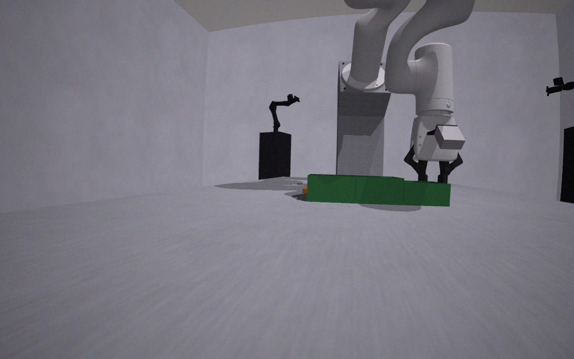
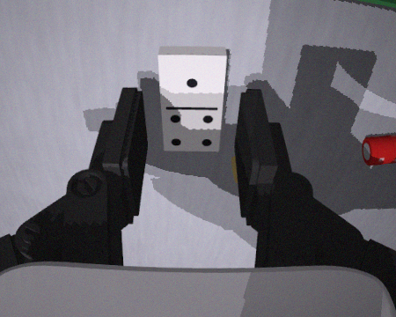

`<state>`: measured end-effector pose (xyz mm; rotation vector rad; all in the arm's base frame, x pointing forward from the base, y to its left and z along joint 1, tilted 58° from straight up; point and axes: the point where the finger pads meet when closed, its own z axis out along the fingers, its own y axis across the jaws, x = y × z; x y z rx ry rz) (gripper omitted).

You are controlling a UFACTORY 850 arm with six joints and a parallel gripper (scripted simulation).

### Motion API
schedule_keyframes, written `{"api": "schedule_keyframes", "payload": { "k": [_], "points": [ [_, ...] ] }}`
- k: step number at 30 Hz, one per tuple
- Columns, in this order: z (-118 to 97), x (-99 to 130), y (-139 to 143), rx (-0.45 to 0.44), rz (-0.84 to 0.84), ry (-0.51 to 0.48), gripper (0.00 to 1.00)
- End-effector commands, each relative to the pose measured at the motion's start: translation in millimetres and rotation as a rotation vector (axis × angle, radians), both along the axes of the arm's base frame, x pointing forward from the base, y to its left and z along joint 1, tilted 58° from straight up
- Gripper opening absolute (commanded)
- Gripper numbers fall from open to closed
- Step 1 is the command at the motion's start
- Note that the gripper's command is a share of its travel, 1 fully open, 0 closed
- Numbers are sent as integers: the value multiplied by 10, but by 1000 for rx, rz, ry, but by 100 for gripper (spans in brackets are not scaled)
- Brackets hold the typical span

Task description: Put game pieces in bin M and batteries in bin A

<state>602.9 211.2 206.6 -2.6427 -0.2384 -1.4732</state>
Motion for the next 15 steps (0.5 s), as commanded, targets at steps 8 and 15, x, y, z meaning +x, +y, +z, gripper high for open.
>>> {"api": "schedule_keyframes", "payload": {
  "k": [8,15],
  "points": [
    [-50,79,16,0,0,0,41],
    [-50,80,16,0,0,0,41]
  ]
}}
